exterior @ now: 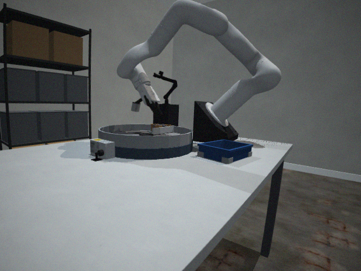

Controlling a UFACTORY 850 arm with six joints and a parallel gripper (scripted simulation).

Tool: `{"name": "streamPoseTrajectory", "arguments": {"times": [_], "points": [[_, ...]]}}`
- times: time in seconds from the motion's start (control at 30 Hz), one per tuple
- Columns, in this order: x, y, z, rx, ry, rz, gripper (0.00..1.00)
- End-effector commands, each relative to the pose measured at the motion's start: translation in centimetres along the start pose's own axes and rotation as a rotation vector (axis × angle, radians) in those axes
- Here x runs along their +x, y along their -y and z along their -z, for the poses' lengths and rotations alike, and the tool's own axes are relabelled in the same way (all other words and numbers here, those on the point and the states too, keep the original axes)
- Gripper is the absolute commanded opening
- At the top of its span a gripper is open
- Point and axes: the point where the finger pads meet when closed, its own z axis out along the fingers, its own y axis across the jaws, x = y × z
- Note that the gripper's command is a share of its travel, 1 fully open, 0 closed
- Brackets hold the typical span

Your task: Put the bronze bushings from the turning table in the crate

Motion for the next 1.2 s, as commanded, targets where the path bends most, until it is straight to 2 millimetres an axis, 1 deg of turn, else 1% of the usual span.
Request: {"name": "streamPoseTrajectory", "arguments": {"times": [0.0, 1.17], "points": [[0.59, 0.65, -0.84, 0.025, 0.101, -0.075, 0.1], [0.76, 0.94, -0.96, 0.032, 0.117, -0.089, 0.1]]}}
